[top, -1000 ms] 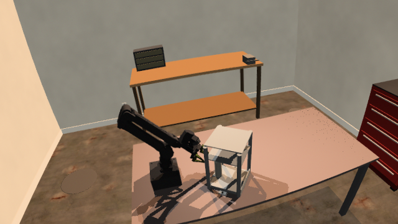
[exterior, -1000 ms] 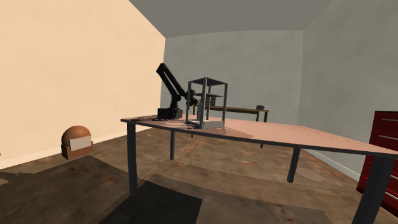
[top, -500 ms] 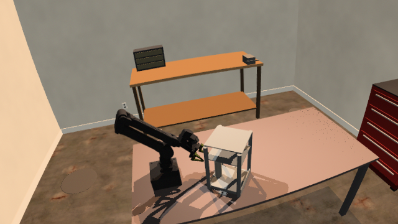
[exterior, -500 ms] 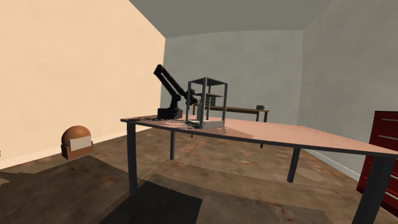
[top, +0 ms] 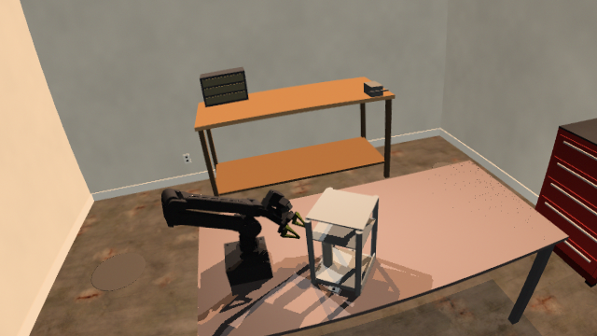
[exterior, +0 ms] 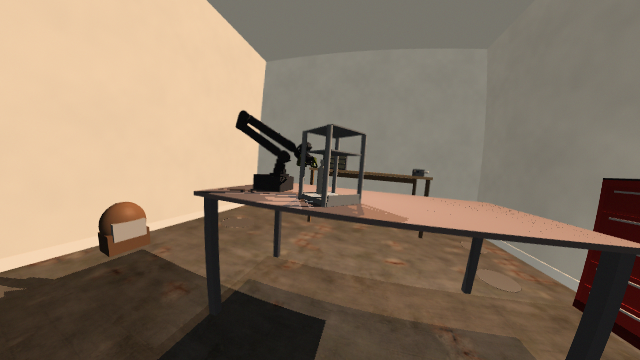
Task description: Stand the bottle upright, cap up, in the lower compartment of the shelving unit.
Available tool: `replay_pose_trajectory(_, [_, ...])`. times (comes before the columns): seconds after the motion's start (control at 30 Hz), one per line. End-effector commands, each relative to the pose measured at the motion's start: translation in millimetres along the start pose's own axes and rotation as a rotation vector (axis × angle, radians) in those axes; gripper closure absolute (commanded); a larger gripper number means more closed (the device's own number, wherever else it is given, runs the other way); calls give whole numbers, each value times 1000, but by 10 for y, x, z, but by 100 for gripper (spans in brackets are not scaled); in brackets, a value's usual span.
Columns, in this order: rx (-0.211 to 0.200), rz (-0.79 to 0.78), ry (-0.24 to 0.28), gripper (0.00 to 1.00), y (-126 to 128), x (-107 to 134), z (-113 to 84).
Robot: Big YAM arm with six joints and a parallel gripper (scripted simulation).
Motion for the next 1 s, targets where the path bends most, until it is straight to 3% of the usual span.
replay_pose_trajectory(0.0, [-12,63,-12,19,48,-259,-179])
replay_pose_trajectory(0.43, [-16,64,0,19,70,-256,-629])
replay_pose_trajectory(0.97, [-15,55,8,19,95,-217,-838])
Point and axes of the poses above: the point where the finger pads meet when closed, its own z axis out along the fingers, its own y axis across the jaws, x = y × z, the point moved 4 cm from there along -z, back along the fingers, and after that the axes turned 14 degrees about -z, right-handed, at the moved point
